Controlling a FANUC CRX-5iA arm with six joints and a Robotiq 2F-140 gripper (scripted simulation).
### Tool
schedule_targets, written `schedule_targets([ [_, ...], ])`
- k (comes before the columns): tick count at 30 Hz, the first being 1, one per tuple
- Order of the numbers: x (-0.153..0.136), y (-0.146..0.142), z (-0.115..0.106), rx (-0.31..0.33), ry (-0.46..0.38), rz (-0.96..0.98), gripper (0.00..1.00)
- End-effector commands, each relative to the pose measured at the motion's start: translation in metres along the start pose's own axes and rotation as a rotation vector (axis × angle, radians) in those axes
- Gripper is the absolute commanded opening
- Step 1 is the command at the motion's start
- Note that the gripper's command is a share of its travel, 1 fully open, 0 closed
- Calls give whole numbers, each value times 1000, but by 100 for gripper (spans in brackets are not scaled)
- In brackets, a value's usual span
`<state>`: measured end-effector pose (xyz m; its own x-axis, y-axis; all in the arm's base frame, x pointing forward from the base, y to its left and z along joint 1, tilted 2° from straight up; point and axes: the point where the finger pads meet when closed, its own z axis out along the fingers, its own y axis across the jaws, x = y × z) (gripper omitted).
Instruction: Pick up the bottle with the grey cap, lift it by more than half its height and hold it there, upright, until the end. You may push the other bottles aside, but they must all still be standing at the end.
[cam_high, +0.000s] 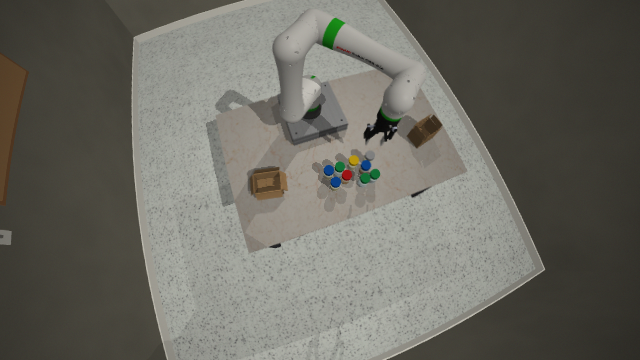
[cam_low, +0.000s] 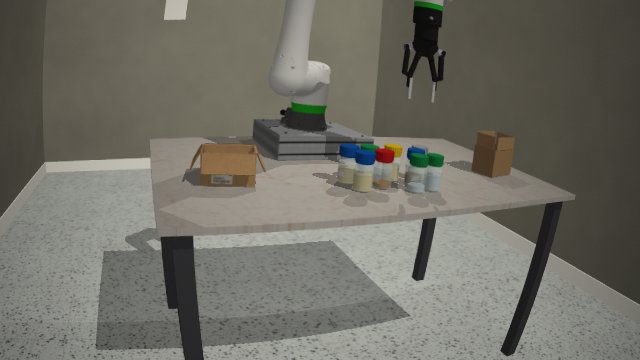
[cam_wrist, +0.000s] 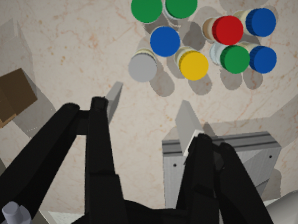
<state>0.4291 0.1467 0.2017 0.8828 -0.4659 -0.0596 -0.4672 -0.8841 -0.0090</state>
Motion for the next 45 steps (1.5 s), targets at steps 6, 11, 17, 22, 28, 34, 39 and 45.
schedule_targets([
  [6, -14, -4, -2, 8, 27, -256, 51],
  [11, -21, -6, -3, 12, 38, -367, 51],
  [17, -20, -7, 9, 11, 38, -364, 51],
  [22, -18, -9, 69, 12, 38, -366, 51],
  [28, -16, -10, 116, 12, 38, -367, 51],
  [34, -16, -9, 120, 11, 37, -367, 51],
  [39, -15, -10, 145, 12, 38, -367, 51],
  [45, -15, -10, 165, 12, 38, -367, 51],
])
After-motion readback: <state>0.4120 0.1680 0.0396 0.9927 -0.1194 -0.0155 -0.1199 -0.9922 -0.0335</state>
